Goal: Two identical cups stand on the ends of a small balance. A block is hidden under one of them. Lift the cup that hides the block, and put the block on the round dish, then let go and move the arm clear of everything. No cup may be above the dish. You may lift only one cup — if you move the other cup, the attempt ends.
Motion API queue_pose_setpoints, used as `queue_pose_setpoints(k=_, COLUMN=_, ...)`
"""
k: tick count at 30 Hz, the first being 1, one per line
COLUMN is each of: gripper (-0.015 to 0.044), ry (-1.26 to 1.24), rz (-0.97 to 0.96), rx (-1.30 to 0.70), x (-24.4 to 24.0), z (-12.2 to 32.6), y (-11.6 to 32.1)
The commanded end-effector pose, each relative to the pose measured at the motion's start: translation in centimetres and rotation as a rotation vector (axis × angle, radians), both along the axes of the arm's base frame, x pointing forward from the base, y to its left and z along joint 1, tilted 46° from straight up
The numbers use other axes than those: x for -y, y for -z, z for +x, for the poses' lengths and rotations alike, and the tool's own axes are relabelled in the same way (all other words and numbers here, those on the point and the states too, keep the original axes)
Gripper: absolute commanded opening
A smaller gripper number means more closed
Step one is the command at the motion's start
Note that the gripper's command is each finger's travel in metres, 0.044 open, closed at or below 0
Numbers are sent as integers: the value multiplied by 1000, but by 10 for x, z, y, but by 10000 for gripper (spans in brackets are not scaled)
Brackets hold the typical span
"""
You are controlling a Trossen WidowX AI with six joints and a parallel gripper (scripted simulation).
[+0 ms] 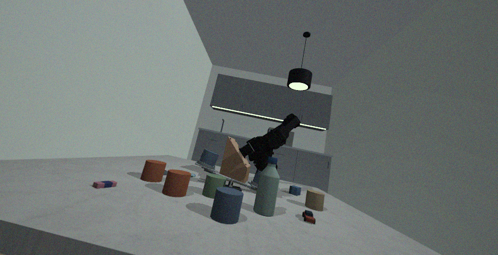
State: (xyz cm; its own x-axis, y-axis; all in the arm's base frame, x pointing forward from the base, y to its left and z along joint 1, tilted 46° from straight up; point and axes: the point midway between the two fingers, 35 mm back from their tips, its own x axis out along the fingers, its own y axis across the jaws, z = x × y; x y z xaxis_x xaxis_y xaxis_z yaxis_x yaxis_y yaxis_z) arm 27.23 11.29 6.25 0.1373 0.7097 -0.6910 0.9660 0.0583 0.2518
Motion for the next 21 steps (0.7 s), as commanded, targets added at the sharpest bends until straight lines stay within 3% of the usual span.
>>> queue_pose_setpoints(k=1, gripper=335, ry=5, rz=-3, rx=-2, x=0, z=0, y=1)
queue_pose_setpoints(k=5, gripper=308, ry=5, rz=-3, rx=-2, x=0, z=0, y=1)
queue_pose_setpoints(k=17, gripper=0, ry=5, rz=-9, rx=-3, x=8, z=2, y=-5)
queue_pose_setpoints(k=21, gripper=0, ry=6, rz=-11, rx=-3, x=12, z=2, y=-8)
